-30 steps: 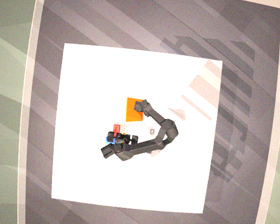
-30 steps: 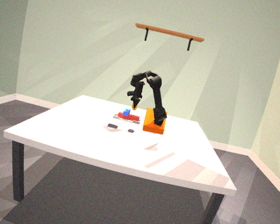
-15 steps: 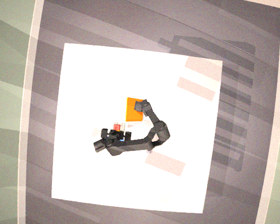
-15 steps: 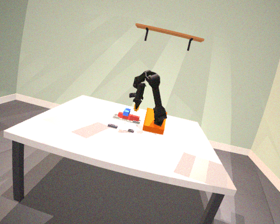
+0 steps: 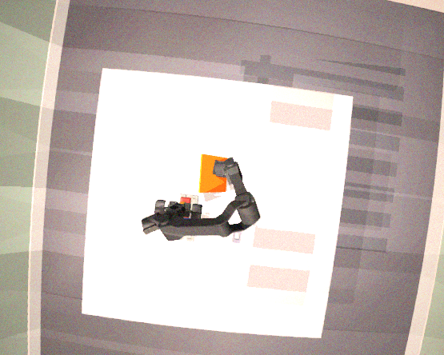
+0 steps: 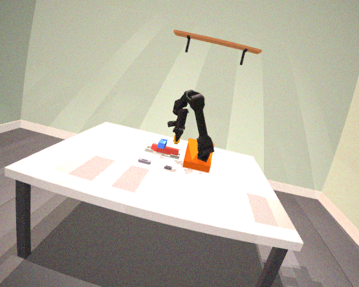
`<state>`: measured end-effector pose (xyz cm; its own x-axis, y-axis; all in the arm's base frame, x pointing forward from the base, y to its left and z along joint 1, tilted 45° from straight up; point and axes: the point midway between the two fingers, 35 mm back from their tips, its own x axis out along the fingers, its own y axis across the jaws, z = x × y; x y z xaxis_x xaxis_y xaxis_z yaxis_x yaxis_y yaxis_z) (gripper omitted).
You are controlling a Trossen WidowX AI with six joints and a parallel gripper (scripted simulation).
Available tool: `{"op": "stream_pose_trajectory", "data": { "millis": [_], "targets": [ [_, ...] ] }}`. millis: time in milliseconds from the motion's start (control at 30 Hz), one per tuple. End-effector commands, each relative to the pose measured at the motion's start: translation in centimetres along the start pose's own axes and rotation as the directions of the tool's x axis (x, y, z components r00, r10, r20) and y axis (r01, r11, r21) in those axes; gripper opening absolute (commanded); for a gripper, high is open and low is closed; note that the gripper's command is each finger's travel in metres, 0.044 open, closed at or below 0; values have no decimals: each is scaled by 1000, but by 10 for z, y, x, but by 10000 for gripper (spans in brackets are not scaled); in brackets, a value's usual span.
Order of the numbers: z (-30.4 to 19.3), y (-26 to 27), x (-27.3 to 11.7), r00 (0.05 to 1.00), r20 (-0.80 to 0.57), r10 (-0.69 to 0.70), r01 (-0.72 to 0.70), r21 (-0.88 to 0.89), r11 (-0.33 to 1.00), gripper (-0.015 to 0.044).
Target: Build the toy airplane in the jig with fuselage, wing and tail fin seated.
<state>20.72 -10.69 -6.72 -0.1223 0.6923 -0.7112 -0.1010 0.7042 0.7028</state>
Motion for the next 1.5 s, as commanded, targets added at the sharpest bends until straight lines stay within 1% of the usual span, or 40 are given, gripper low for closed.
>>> {"op": "stream_pose_trajectory", "data": {
  "millis": [0, 700, 1467],
  "targets": [
    [-1, -2, 0, 1000, -3, -5, 5, -7, 1000, 67],
    [-1, -4, 1, 1000, -3, -5, 5, -7, 1000, 67],
    [-1, -4, 38, 1000, -2, -4, 4, -8, 1000, 67]
  ]
}}
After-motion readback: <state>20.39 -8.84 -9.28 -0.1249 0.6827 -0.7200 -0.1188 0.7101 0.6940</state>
